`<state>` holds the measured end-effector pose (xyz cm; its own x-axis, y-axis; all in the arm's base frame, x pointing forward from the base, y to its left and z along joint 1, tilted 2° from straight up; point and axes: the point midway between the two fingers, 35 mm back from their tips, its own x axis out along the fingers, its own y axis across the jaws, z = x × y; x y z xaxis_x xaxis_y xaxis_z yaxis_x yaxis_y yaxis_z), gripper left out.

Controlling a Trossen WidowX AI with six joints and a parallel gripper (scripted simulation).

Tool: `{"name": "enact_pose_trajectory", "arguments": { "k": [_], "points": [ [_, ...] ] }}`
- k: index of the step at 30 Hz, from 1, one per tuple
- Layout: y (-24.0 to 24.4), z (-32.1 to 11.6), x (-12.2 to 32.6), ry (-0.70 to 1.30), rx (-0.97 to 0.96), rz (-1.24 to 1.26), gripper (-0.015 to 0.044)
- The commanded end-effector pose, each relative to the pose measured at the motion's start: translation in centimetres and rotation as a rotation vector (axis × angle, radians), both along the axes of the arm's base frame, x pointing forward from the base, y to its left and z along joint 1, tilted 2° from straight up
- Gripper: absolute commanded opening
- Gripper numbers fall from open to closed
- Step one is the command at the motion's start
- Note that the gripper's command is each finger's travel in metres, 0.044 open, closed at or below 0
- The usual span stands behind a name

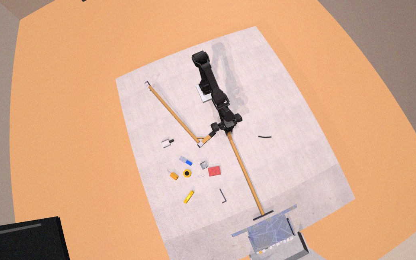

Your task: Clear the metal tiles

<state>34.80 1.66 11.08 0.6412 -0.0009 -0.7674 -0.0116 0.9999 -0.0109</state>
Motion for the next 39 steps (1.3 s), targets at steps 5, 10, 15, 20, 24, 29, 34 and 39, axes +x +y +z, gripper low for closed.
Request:
{"name": "enact_pose_trajectory", "arguments": {
  "k": [5, 10, 15, 20, 24, 29, 34, 39],
  "points": [
    [0.00, 0.01, 0.01, 0.000, 0.000, 0.000, 0.0000],
    [0.00, 0.01, 0.01, 0.000, 0.000, 0.000, 0.0000],
    [0.00, -0.03, -0.03, 0.001, 0.000, 0.000, 0.0000],
    [0.00, -0.03, -0.03, 0.001, 0.000, 0.000, 0.0000],
    [0.00, -0.03, -0.03, 0.001, 0.000, 0.000, 0.0000],
    [-0.08, 0.07, -0.16, -0.002, 0.000, -0.002, 0.0000],
    [-0.14, 0.14, -0.27, -0.004, 0.001, -0.003, 0.0000],
    [-0.18, 0.07, -0.26, -0.004, 0.001, -0.003, 0.0000]
  ]
}}
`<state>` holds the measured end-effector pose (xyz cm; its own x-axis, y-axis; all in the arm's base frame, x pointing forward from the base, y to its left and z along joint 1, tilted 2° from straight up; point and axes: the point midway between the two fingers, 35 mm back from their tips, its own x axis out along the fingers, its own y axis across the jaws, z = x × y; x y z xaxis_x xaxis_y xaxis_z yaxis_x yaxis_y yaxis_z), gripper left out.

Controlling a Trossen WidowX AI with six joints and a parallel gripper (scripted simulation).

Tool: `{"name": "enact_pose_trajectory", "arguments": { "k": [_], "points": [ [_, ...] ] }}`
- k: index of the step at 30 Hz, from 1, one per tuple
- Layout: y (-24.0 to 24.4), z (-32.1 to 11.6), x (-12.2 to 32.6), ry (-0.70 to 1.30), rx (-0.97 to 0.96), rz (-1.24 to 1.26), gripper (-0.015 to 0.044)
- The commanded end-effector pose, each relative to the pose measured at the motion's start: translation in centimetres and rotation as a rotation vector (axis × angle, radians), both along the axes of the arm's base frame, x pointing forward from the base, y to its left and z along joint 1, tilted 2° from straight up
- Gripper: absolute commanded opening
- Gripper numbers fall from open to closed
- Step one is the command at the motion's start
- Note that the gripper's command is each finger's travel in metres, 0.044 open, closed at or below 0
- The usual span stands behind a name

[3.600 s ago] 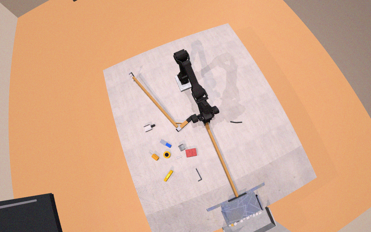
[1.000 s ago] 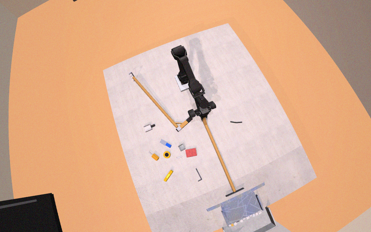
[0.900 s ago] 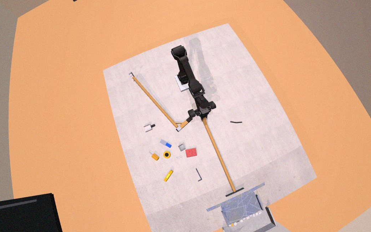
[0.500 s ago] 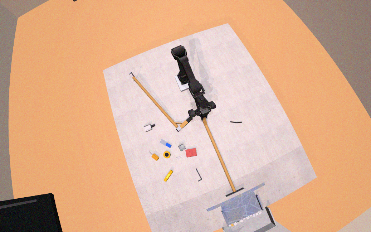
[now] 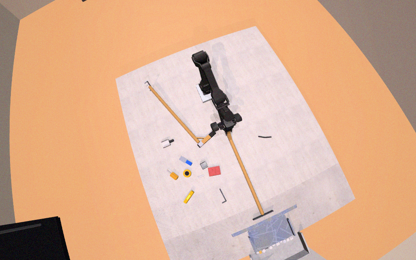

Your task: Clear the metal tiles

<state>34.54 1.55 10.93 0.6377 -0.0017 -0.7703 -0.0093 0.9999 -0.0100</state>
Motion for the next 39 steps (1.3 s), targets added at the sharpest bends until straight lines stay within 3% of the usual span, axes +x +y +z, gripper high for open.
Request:
{"name": "enact_pose_trajectory", "arguments": {
  "k": [1, 11, 28, 39],
  "points": [
    [-0.1, 0.2, 0.0, -0.009, 0.000, -0.001, 0.0000],
    [-0.2, 0.0, 0.0, -0.009, 0.000, -0.001, 0.0000],
    [-0.1, 0.1, 0.0, -0.005, 0.004, 0.001, 0.0440],
    [0.0, 3.2, -0.4, -0.005, 0.004, 0.001, 0.0440]
  ]
}}
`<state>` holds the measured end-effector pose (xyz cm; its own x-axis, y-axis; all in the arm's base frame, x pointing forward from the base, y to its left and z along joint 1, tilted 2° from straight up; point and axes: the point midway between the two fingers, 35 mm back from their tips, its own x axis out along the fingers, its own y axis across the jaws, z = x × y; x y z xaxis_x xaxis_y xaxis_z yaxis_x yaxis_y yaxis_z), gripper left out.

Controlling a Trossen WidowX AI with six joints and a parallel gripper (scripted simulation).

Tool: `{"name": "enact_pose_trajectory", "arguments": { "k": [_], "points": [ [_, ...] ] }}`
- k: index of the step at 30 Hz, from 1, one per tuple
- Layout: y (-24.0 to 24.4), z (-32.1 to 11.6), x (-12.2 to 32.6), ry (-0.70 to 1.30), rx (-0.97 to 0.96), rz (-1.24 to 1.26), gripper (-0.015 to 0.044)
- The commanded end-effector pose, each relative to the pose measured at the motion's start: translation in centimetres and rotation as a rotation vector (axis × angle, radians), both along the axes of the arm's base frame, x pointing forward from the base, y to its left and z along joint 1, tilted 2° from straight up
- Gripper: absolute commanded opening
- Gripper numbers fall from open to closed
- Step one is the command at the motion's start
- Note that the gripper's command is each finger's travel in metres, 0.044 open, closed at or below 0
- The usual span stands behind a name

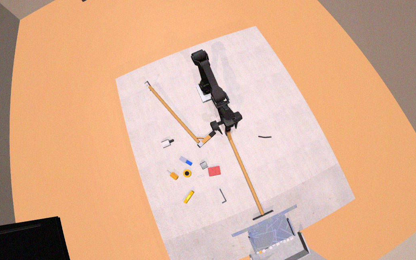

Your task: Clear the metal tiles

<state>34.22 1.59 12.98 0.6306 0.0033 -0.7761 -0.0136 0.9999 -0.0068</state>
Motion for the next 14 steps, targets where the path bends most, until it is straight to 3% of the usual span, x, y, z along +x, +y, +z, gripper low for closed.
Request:
{"name": "enact_pose_trajectory", "arguments": {
  "k": [1, 14],
  "points": [
    [0.0, 1.5, -0.1, -0.014, 0.001, -0.004, 0.0440],
    [0.0, 5.2, -1.3, -0.013, 0.001, -0.003, 0.0440]
  ]
}}
